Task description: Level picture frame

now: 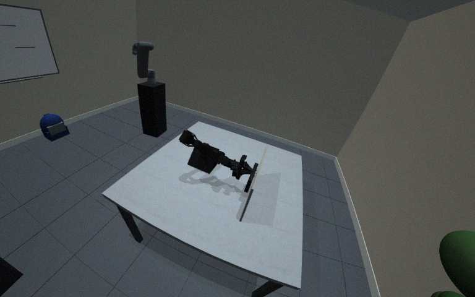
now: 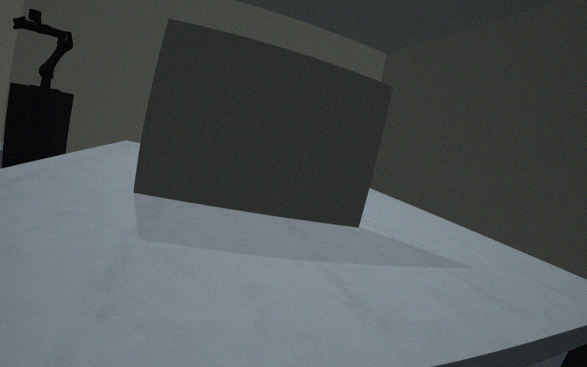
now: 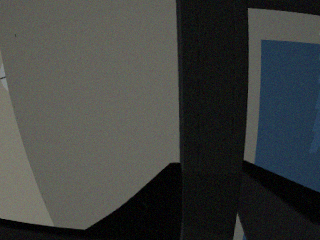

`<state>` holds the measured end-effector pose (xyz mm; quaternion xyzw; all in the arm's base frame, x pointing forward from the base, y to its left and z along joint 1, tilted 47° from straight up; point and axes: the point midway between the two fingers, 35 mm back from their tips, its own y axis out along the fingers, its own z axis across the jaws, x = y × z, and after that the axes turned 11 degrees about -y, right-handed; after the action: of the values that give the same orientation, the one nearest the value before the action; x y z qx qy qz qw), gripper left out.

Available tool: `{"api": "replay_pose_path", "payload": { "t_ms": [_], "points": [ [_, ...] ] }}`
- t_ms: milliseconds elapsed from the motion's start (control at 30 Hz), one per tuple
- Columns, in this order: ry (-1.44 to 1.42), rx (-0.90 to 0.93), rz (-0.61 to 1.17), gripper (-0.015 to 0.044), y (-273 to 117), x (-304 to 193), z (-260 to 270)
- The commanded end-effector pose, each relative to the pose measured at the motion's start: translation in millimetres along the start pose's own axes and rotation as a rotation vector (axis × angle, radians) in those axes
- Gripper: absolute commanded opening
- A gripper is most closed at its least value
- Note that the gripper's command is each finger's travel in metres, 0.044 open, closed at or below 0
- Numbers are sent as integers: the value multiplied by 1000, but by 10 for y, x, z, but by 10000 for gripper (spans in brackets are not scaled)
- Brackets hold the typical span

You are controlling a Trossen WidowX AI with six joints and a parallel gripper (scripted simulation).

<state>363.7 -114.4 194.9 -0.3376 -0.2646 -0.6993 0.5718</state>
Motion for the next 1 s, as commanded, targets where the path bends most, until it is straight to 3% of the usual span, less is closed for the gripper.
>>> {"api": "replay_pose_path", "payload": {
  "t_ms": [0, 967],
  "points": [
    [2, 20, 5, 0, 5, -11, 45],
    [3, 19, 5, 0, 5, -53, 45]
  ]
}}
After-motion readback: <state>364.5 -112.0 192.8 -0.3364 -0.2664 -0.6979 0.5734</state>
